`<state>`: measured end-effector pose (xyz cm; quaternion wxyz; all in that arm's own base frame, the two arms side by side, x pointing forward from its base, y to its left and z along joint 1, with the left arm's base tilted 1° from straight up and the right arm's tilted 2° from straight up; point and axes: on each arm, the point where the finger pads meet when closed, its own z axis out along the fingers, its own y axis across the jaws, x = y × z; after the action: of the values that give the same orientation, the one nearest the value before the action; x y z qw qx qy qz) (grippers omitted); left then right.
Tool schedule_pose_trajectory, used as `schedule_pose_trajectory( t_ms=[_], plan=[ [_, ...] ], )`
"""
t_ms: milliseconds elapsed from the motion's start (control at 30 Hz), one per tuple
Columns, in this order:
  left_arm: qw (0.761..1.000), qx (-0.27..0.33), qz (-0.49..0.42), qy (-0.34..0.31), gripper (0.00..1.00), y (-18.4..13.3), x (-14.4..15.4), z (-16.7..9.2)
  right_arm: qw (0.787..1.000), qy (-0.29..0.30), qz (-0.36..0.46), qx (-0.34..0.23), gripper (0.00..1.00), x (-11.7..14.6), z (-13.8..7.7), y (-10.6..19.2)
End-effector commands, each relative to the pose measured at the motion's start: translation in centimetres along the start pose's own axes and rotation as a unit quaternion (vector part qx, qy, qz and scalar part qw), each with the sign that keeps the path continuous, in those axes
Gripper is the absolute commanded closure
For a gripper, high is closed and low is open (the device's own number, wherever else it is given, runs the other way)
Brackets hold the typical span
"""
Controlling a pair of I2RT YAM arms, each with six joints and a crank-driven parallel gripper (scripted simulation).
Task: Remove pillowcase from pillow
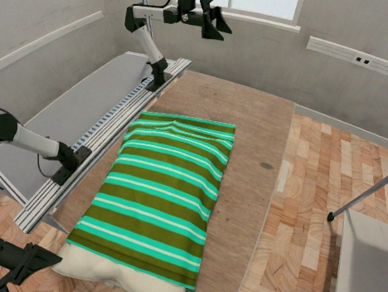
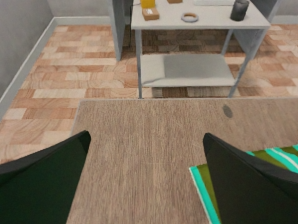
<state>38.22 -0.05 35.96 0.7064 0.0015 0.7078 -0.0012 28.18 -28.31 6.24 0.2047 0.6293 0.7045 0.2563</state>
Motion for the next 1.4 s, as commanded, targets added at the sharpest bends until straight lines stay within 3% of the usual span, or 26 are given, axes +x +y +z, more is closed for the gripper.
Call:
schedule_pose_trajectory(
  t_ms=[0, 500, 1367],
  plan=[
    [1.0, -0.004, -0.004, -0.008, 0.0, 0.1, -1.0, 0.0, 0.999, -0.024, -0.018, -0.011, 0.99, -2.8, -0.4, 0.5],
    [1.0, -0.004, -0.004, -0.008, 0.0, 0.1, -1.0, 0.0, 0.999, -0.034, -0.037, -0.02, 0.99, -2.6, -1.0, 1.9],
    [1.0, -0.004, -0.004, -0.008, 0.0, 0.1, -1.0, 0.0, 0.999, -0.022, -0.025, -0.015, 0.99, -1.5, -0.9, 1.2]
  ],
)
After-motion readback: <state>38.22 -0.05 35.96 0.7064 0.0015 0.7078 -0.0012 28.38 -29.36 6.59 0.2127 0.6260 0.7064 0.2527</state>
